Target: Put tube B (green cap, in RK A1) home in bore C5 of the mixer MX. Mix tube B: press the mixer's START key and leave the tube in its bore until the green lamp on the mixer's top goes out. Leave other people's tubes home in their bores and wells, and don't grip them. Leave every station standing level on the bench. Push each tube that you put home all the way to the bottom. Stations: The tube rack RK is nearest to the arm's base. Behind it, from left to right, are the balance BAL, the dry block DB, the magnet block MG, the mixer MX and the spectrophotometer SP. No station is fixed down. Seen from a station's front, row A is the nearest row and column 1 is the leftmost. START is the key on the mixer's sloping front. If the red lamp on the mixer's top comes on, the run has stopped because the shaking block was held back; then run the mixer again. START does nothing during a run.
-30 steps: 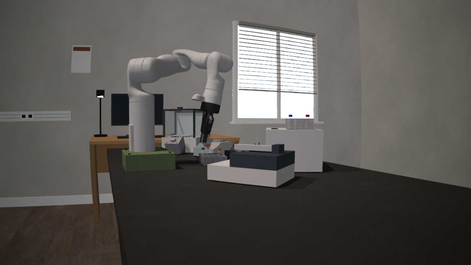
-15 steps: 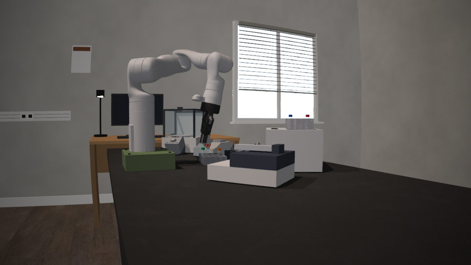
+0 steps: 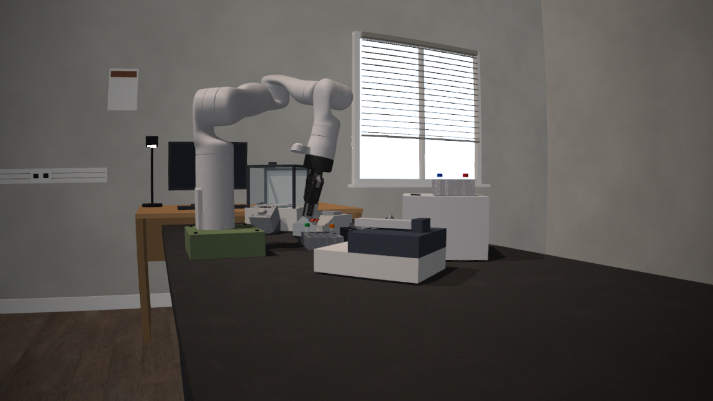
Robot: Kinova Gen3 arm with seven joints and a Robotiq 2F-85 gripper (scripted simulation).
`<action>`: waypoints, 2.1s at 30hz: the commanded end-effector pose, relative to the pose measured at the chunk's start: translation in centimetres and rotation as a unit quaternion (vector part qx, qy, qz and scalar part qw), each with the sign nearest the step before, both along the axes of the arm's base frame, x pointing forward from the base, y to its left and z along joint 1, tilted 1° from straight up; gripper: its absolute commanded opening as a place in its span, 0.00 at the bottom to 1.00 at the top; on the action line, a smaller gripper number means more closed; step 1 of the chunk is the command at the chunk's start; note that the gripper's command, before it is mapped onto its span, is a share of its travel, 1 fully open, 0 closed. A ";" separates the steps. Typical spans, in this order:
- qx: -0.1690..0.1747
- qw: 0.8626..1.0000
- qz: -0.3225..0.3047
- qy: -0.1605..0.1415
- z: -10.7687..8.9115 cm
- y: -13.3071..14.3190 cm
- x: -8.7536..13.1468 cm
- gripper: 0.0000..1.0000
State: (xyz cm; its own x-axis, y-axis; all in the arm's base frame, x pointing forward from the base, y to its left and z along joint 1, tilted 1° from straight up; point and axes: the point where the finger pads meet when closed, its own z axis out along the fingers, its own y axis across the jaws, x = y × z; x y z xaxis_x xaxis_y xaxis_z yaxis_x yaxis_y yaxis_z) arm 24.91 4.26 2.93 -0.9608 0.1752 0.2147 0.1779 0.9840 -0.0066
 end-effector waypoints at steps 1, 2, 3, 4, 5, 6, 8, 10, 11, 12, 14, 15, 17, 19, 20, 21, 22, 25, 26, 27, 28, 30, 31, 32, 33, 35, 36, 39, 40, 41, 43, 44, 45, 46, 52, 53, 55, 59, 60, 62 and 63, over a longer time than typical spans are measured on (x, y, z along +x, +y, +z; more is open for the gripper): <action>0.000 1.000 0.000 0.000 0.0 0.0 0.0 0.42; 0.000 1.000 0.000 0.000 0.0 0.0 0.0 0.42; 0.000 1.000 0.000 0.000 0.0 0.0 0.0 0.42; 0.000 1.000 0.000 0.000 0.0 0.0 0.0 0.42; 0.000 1.000 0.000 0.000 0.0 0.0 0.0 0.42; 0.000 1.000 0.000 0.000 0.0 0.0 0.0 0.42; 0.000 1.000 0.000 0.000 0.0 0.0 0.0 0.42; 0.000 1.000 0.000 0.000 0.0 0.0 0.0 0.42; 0.000 1.000 0.000 0.000 0.0 0.0 0.0 0.42; 0.000 1.000 0.000 0.000 0.0 0.0 0.0 0.42; 0.000 1.000 0.000 -0.001 0.0 0.0 0.0 0.42; 0.000 1.000 0.000 -0.001 0.0 0.0 0.0 0.42; 0.000 1.000 0.000 -0.001 0.0 0.0 0.0 0.42; 0.000 1.000 0.000 -0.001 0.0 0.0 0.0 0.42; 0.000 1.000 0.000 -0.001 0.0 0.0 0.0 0.42; 0.000 1.000 0.000 -0.001 0.0 0.0 0.0 0.42; 0.000 1.000 0.000 0.000 0.0 0.0 0.0 0.42; 0.000 1.000 0.000 0.000 -0.1 0.0 0.0 0.42; 0.000 1.000 0.000 0.000 -0.1 0.0 0.0 0.42; 0.000 1.000 0.000 0.000 -0.1 0.0 0.0 0.42; 0.000 1.000 0.000 0.000 -0.1 0.0 0.0 0.42; 0.000 1.000 0.000 0.000 -0.2 0.0 0.0 0.42; 0.000 1.000 0.000 0.000 -0.2 0.0 0.0 0.42; 0.000 1.000 0.000 0.000 -0.3 0.0 0.0 0.42; 0.000 1.000 0.000 0.000 -0.3 0.0 0.0 0.42; 0.000 1.000 0.000 0.000 -0.4 0.0 0.0 0.42; 0.000 1.000 0.000 0.000 -0.4 0.0 0.0 0.42; 0.000 1.000 0.000 0.000 -0.5 0.0 0.0 0.42; 0.000 1.000 0.000 0.000 -0.5 0.0 0.0 0.42; 0.000 1.000 0.000 0.000 -0.6 0.0 0.0 0.42; 0.000 1.000 0.000 0.000 -0.6 0.0 0.0 0.42; 0.000 1.000 0.000 0.000 -0.6 0.0 0.0 0.42; 0.000 1.000 0.000 0.000 -0.6 0.0 0.0 0.42; 0.000 1.000 0.000 0.000 -0.7 0.0 0.0 0.42; 0.000 1.000 0.000 0.000 -0.9 0.0 0.0 0.42; 0.000 1.000 0.000 0.000 -0.9 0.0 0.0 0.42; 0.000 1.000 0.000 0.000 -1.0 0.0 0.0 0.42; 0.000 1.000 0.000 0.000 -1.1 0.0 0.0 0.42; 0.000 1.000 0.000 0.000 -1.1 0.0 0.0 0.42; 0.000 1.000 0.000 0.000 -1.1 0.0 0.0 0.42; 0.000 1.000 0.000 0.000 -1.2 0.0 0.0 0.42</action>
State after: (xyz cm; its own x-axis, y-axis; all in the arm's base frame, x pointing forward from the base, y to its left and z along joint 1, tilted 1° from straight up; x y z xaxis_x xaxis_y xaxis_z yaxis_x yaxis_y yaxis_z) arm 24.89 4.26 1.77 -0.9608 0.1752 0.2147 0.1780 0.9840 -0.0066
